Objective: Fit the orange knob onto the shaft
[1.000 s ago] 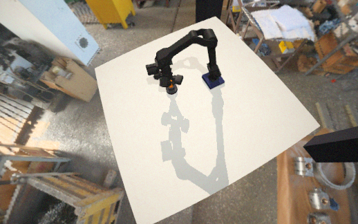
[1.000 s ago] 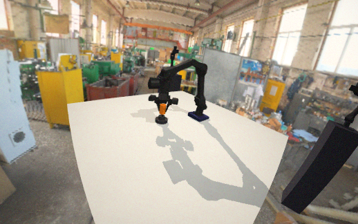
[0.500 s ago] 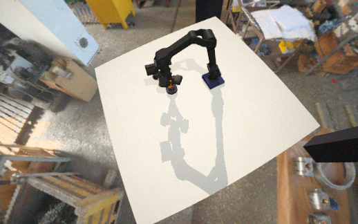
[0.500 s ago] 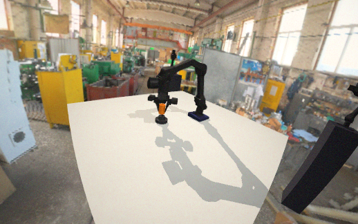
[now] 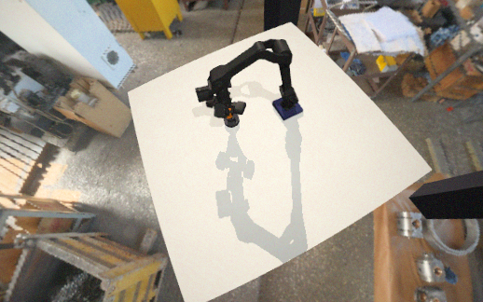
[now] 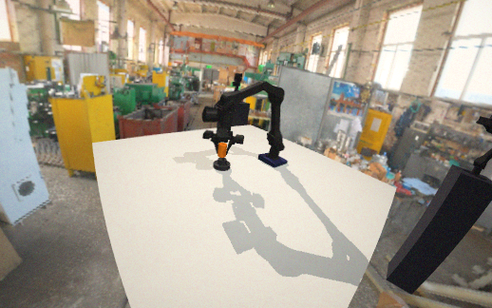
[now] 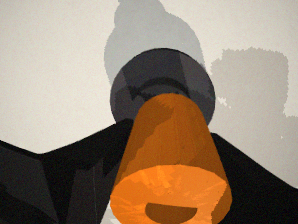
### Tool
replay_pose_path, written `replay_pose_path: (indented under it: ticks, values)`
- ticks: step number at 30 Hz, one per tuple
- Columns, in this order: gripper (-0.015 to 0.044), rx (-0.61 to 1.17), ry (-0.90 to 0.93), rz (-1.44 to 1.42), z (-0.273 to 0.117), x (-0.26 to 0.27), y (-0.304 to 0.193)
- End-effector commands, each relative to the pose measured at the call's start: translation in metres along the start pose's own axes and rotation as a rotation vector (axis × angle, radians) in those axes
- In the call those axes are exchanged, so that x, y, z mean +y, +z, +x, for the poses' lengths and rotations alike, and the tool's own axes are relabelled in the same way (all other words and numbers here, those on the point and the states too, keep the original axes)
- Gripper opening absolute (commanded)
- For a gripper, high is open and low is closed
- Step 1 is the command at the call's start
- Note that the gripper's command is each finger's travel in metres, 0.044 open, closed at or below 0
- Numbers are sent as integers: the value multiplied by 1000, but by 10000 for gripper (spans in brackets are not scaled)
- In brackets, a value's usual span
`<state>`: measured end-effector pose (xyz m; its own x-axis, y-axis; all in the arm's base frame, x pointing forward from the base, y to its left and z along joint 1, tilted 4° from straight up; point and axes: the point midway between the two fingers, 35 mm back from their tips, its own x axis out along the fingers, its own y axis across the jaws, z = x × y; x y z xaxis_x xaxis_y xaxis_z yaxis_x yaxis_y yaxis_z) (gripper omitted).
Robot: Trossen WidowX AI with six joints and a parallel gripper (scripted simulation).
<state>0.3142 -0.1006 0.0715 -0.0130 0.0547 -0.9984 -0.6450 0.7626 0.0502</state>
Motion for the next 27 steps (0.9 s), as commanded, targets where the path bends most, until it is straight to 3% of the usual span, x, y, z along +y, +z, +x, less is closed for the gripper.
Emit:
replay_pose_path:
  ticks: [1, 12, 19, 27]
  values:
    - [0, 4, -2, -4, 1, 1, -1]
    - [0, 4, -1, -4, -4, 7, -5]
    - [0, 4, -1, -203, -3, 7, -5]
    - [0, 4, -1, -213, -1, 5, -4]
